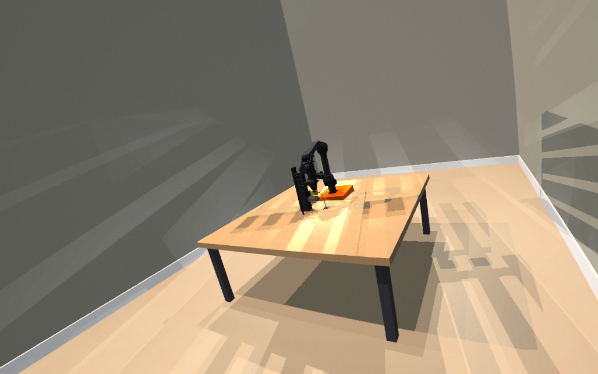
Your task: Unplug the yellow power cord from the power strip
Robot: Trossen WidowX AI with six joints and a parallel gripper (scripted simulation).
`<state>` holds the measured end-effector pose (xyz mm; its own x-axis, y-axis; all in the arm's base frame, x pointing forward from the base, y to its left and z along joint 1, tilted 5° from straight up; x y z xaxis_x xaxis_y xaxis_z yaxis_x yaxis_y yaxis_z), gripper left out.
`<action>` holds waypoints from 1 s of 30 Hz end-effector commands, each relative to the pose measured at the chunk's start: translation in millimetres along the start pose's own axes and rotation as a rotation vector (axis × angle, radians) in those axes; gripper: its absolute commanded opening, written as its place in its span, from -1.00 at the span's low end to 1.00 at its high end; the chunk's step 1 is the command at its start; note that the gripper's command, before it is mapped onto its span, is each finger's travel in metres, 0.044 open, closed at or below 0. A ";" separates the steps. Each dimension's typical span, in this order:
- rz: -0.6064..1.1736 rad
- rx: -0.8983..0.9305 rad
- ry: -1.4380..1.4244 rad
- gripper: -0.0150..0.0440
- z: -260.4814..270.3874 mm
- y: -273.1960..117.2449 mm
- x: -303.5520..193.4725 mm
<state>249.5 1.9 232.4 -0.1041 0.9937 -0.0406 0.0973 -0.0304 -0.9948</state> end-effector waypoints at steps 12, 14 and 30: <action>-0.006 0.000 -0.001 -0.49 -2.1 -0.1 23.0; -0.006 0.001 -0.001 -0.49 -2.2 -0.1 26.3; -0.009 0.001 -0.002 -0.31 -0.7 0.0 44.2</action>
<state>245.2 45.8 231.0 -0.1119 0.9931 -0.0341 0.0936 -0.0237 -0.9953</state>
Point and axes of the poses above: the point midway between the two fingers, 35 mm back from their tips, its own y axis out along the fingers, its own z axis across the jaws, x = y × z, the point moved 8 cm from there along -y, back along the fingers, and after that the axes turned 1 degree about y, right-handed, at the moved point
